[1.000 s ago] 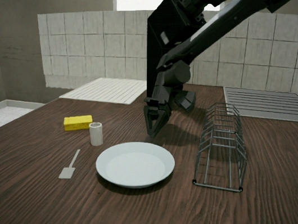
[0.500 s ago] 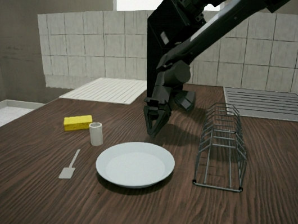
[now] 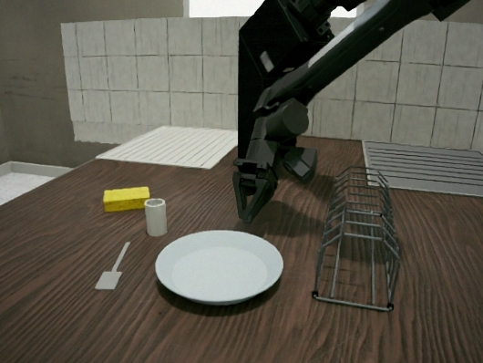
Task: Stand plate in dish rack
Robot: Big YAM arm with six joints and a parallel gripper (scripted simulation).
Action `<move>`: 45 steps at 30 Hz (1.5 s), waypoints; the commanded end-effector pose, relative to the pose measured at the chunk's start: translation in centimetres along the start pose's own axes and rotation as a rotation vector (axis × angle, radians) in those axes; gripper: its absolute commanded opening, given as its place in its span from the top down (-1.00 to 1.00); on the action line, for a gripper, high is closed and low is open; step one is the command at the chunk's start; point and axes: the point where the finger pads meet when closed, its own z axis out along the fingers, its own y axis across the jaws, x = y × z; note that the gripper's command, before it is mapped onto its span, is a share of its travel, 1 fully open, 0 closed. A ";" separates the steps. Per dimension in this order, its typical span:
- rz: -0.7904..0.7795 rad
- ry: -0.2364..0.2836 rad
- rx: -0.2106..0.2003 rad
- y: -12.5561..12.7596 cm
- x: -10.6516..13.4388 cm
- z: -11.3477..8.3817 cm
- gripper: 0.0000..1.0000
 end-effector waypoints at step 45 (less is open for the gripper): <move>0.005 -0.004 -0.013 0.7 -0.6 2.1 0.49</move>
